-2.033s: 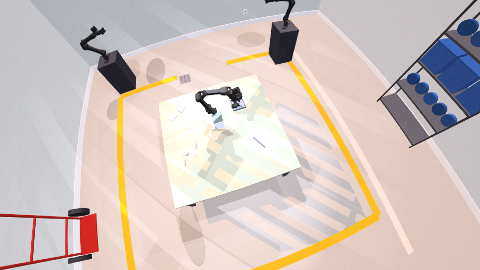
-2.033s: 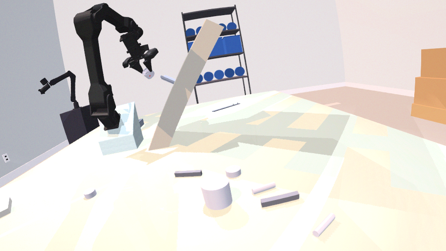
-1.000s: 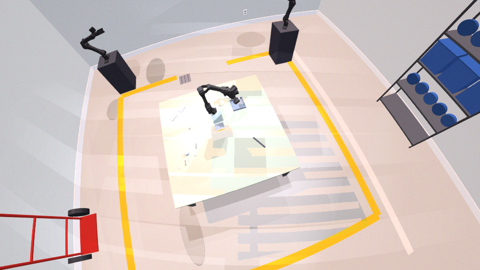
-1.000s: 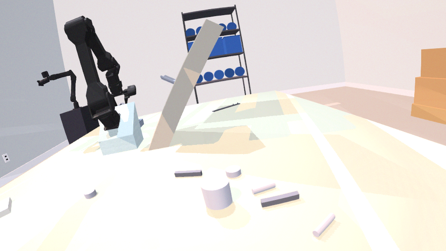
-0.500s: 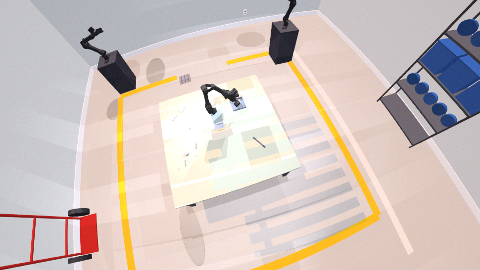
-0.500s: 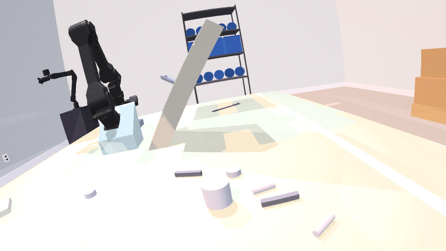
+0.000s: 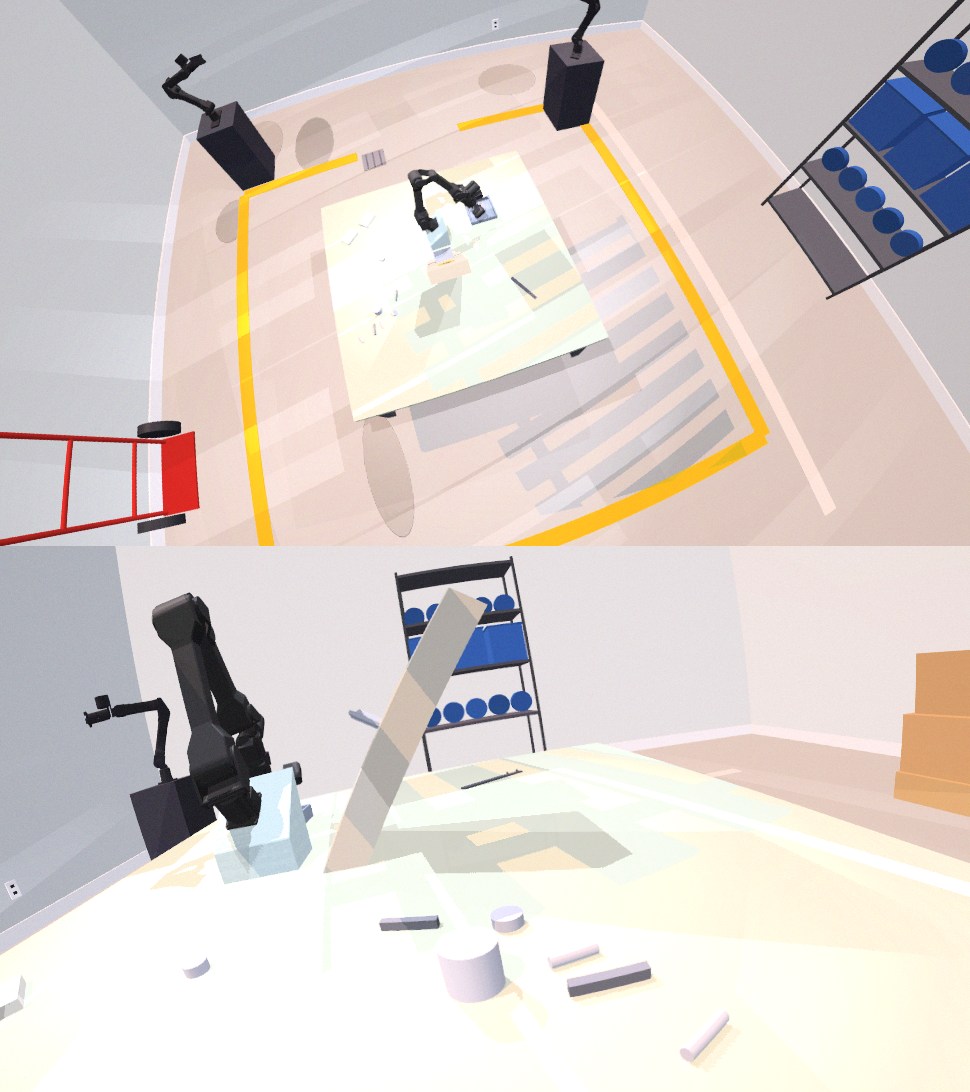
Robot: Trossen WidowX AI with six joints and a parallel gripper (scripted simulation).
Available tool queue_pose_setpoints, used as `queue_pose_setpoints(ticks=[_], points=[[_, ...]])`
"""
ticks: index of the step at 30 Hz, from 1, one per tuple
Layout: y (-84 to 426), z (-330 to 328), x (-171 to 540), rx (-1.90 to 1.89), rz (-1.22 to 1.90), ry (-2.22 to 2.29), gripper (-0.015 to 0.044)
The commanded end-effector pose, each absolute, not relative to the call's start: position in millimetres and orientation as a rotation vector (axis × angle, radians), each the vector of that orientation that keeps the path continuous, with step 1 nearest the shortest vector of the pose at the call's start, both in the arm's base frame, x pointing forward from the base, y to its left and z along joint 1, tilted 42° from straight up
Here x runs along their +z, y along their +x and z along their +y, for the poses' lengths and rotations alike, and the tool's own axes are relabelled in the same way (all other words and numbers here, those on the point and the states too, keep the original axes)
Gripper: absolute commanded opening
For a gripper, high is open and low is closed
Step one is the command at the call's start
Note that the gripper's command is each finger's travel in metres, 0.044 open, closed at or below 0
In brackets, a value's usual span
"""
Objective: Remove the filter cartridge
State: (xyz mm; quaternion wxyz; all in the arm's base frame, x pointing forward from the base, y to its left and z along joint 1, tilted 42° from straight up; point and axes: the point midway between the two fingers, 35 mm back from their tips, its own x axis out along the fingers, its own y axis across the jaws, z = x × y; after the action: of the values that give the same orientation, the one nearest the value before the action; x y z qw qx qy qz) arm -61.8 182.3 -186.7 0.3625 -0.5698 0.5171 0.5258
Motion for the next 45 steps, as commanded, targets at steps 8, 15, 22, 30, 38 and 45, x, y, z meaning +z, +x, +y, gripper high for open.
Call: queue_pose_setpoints(ticks=[8, 15, 22, 30, 38, 45], points=[[-62, 183, -187, 1.355, 1.331, -1.466, 0.044], [-64, 222, -143, 1.354, 1.33, -1.466, 0.044], [-66, 227, -142, 1.369, 1.322, -1.45, 0.044], [-66, 227, -142, 1.369, 1.322, -1.45, 0.044], [-66, 227, -142, 1.369, 1.322, -1.45, 0.044], [-66, 227, -142, 1.369, 1.322, -1.45, 0.044]])
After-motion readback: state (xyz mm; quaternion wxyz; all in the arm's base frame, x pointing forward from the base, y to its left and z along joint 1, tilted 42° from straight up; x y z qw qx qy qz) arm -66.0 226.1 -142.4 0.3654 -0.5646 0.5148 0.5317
